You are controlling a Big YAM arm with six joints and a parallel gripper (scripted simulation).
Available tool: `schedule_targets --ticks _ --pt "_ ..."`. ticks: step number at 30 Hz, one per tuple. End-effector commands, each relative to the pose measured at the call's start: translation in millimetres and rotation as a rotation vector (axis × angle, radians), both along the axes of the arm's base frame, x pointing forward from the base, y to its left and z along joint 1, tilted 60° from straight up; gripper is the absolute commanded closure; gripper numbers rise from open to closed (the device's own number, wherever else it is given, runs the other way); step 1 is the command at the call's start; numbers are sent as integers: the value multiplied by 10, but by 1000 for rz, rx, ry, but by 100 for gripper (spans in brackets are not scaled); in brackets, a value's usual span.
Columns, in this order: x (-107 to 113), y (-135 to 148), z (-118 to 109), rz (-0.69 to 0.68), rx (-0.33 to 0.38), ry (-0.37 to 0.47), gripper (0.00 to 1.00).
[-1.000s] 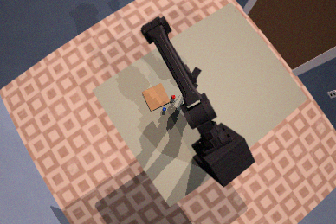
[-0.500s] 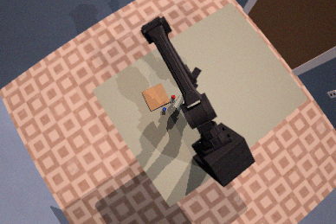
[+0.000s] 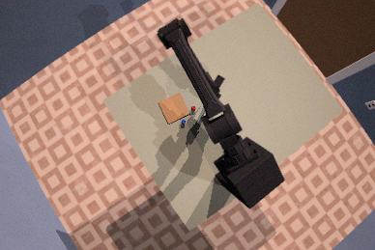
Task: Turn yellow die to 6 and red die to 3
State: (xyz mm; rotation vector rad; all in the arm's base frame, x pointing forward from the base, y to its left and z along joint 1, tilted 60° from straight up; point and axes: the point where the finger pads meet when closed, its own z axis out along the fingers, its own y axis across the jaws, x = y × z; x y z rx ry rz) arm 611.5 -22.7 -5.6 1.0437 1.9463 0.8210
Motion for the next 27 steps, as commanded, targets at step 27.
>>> schedule_targets --ticks 27 --pt "-171 59 -209 -1 9 39 66"
